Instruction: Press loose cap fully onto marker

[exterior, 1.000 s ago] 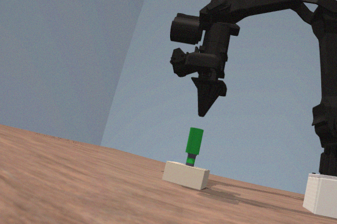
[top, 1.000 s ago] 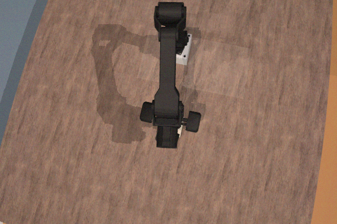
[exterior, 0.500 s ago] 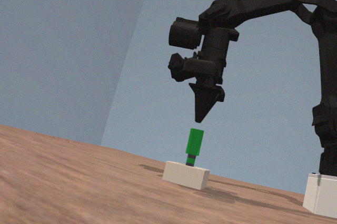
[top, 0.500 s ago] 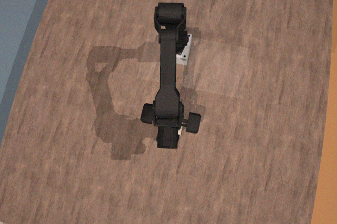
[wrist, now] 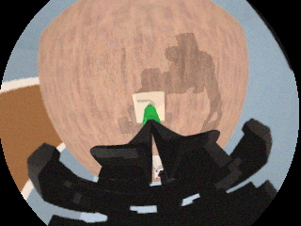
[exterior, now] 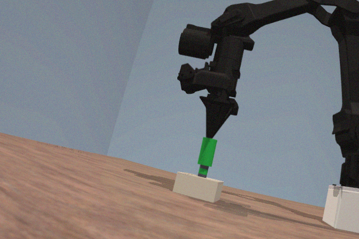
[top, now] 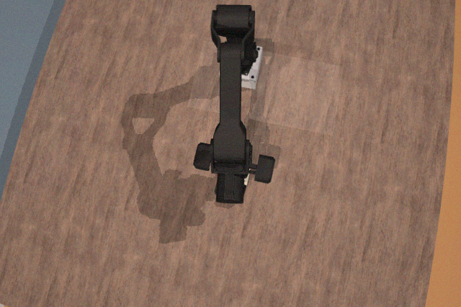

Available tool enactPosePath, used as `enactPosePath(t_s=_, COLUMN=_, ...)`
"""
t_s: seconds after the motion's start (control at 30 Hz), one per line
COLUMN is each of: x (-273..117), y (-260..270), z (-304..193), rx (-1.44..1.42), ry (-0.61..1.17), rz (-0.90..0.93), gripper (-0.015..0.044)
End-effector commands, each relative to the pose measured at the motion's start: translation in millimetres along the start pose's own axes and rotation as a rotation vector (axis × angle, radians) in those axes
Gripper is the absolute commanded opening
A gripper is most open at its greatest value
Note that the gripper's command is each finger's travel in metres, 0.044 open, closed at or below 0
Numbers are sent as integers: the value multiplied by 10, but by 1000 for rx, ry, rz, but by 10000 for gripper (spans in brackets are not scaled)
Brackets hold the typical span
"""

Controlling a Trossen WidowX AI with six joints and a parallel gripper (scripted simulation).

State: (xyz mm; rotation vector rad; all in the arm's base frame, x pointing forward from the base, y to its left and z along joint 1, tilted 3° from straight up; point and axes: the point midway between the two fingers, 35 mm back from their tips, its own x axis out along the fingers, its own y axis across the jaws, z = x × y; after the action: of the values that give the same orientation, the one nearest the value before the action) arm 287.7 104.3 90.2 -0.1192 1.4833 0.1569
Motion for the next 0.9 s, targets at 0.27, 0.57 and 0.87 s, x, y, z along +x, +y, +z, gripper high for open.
enactPosePath(t_s=0.27, x=24, y=-2, z=11, rx=0, ry=-6, rz=-1, gripper=0)
enactPosePath(t_s=0.57, x=-787, y=6, z=35, rx=-1, ry=-7, rz=-1, gripper=0)
enactPosePath(t_s=0.87, x=-867, y=4, z=23, rx=0, ry=-6, rz=-1, gripper=26)
